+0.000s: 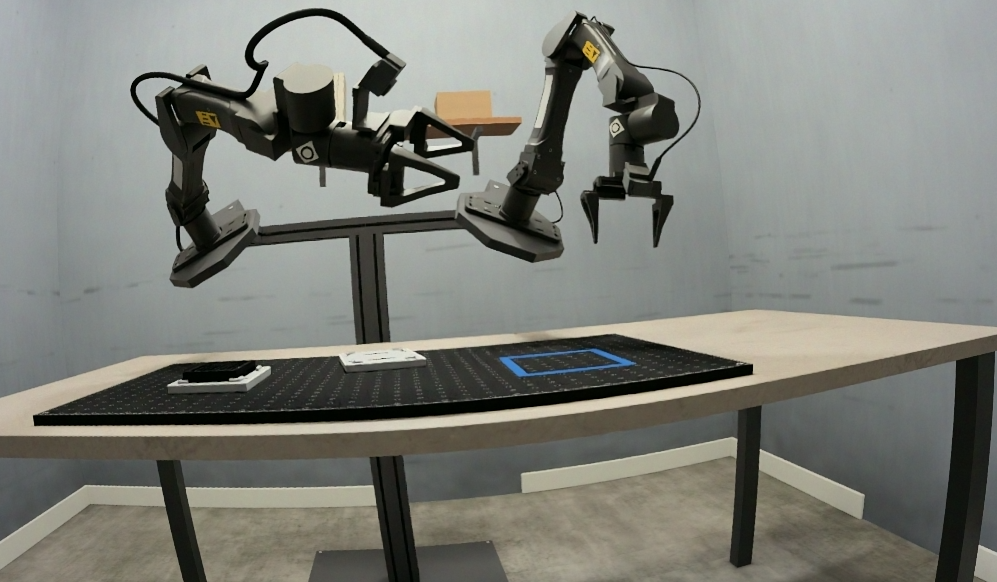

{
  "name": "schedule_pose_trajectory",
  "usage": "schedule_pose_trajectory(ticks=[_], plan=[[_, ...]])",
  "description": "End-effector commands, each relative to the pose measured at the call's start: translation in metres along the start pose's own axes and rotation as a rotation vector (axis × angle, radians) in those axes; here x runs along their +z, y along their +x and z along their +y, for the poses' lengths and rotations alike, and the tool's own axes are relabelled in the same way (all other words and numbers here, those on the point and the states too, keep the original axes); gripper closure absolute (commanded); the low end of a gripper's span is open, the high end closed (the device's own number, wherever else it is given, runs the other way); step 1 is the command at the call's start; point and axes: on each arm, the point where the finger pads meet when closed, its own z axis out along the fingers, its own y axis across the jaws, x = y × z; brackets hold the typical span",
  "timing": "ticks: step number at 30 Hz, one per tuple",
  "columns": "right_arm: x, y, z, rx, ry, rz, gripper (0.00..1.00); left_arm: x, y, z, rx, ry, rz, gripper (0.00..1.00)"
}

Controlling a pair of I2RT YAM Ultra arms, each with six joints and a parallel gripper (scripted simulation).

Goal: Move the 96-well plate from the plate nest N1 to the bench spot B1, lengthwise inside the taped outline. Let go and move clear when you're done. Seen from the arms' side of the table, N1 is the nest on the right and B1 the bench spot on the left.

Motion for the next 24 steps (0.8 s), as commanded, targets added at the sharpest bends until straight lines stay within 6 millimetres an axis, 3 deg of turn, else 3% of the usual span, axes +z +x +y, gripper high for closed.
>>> schedule_pose_trajectory(ticks=[1, 18, 24], plan=[[-0.002, -0.008, 0.004, -0.009, -0.003, -0.014, 0.0, -0.002, -0.002, 0.001, 0.0, -0.003, -0.008, 0.0], [-0.002, -0.008, 0.004, -0.009, -0.003, -0.014, 0.0, -0.002, -0.002, 0.001, 0.0, -0.003, -0.008, 0.0], [-0.01, -0.016, -0.006, -0.015, 0.065, -0.053, 0.0, 0.007, -0.024, -0.003, 0.034, -0.072, -0.068, 0.0]])
